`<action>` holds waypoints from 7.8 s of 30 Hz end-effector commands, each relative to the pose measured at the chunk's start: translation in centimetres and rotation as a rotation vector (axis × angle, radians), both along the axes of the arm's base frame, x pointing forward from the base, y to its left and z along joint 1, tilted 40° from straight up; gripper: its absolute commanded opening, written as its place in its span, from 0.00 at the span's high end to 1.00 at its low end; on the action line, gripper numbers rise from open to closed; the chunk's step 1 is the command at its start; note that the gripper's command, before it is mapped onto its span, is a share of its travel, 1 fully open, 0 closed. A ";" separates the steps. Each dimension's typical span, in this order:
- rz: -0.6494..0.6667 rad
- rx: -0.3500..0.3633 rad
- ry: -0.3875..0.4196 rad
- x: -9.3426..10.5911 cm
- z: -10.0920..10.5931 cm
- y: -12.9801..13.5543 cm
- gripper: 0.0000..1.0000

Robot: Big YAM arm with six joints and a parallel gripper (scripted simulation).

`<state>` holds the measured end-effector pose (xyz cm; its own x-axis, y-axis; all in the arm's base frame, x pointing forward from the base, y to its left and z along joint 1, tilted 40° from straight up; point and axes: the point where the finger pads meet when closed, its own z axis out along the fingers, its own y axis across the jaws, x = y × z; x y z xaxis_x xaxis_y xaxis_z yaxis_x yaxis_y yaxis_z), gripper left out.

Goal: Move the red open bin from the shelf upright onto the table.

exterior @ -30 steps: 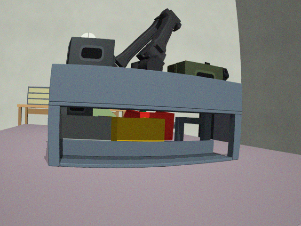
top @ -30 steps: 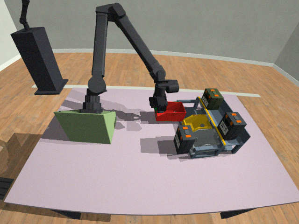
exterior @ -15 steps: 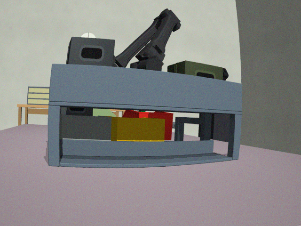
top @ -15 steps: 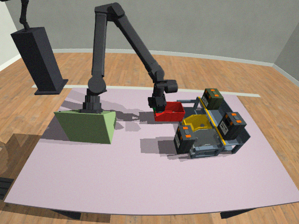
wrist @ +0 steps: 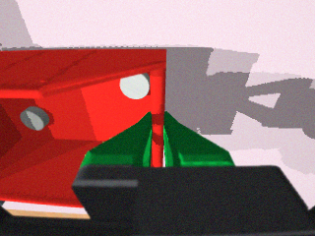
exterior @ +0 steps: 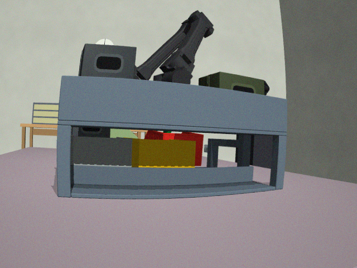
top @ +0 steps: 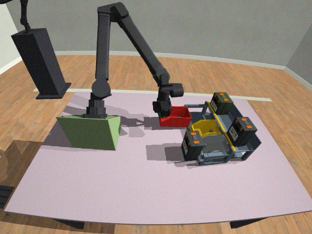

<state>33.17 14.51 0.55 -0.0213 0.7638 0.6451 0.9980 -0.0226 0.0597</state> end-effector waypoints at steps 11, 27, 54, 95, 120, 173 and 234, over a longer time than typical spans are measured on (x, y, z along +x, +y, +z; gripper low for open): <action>-0.008 0.001 -0.036 -0.2 0.9 0.2 1.00; -0.011 0.001 -0.039 -0.7 0.9 0.1 1.00; -0.011 0.002 -0.040 -0.8 1.0 0.2 1.00; -0.009 0.002 -0.042 -0.8 1.0 0.2 1.00; -0.006 0.000 -0.025 -1.2 0.1 0.6 1.00; -0.010 -0.002 -0.013 -1.0 -1.9 1.8 1.00; -0.008 -0.002 -0.012 -1.1 -2.2 2.1 1.00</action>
<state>32.11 16.52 -1.24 -0.0340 0.7624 0.6462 0.9965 -0.0234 0.0800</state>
